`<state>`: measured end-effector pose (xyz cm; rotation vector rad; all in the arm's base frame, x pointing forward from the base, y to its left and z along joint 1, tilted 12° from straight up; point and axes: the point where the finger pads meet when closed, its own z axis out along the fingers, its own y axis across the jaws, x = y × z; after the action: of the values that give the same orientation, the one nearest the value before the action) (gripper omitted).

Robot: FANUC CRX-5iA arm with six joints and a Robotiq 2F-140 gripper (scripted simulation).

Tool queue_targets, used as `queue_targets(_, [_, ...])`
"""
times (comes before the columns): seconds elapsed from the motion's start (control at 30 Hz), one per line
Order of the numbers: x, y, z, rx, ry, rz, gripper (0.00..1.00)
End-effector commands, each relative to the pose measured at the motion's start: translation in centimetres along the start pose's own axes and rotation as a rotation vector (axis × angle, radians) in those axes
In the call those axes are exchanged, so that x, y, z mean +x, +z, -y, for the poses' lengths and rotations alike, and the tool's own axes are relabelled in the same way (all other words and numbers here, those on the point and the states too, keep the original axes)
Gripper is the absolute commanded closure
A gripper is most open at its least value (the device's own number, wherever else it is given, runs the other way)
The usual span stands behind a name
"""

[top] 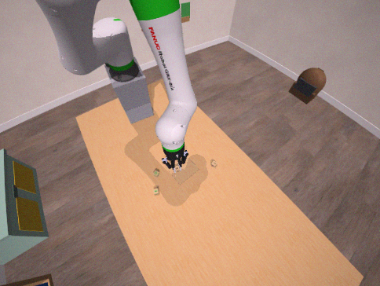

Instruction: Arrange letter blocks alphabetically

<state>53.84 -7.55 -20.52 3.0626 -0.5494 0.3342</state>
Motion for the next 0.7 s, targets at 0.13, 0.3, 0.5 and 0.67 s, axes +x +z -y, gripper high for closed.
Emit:
queue_targets(0.13, [0.0, -0.3, 0.0, 0.0, 0.0, 0.0, 0.87])
queue_targets(0.3, [0.0, -2.7, 0.0, 0.0, 0.0, 0.0, 0.87])
queue_targets(0.5, [0.0, -7.2, 0.0, 0.0, 0.0, 0.0, 0.87])
queue_targets(0.67, [0.0, -8.9, 0.0, 0.0, 0.0, 0.0, 0.87])
